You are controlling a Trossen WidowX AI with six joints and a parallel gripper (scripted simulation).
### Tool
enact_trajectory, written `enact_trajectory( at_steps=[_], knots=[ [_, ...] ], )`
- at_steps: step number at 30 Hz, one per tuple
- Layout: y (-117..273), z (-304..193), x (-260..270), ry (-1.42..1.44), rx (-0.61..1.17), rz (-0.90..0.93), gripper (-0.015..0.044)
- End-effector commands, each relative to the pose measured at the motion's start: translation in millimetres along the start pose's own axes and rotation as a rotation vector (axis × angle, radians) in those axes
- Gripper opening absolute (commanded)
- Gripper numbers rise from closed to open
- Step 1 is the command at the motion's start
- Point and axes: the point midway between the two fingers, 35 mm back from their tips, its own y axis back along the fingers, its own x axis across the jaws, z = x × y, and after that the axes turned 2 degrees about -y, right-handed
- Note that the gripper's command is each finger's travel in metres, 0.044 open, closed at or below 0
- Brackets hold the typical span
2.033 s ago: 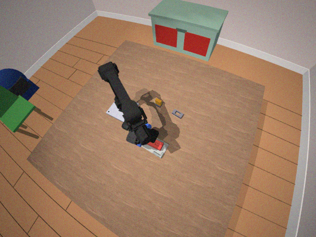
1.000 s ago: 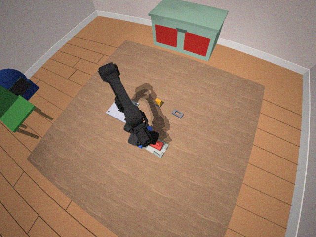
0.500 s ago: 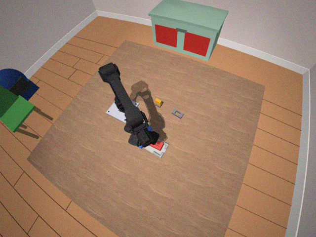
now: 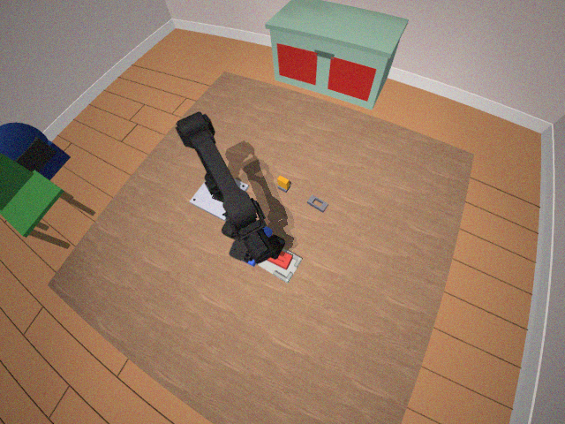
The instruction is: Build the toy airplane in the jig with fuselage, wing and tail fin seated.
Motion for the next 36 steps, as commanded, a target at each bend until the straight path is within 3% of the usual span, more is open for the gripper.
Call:
enact_trajectory(
  at_steps=[1, 7, 14, 20, 36],
  knots=[
    [0, 0, 0, 0.0, 0.0, 0.0, 0.044],
    [2, 0, 0, 0.0, 0.0, 0.0, 0.044],
    [78, 1, 1, -0.005, 0.001, 0.001, 0.044],
    [85, 2, 3, 0.011, 0.001, 0.002, 0.044],
    [85, 3, 5, 1.449, -0.001, 0.002, 0.044]
  ],
)
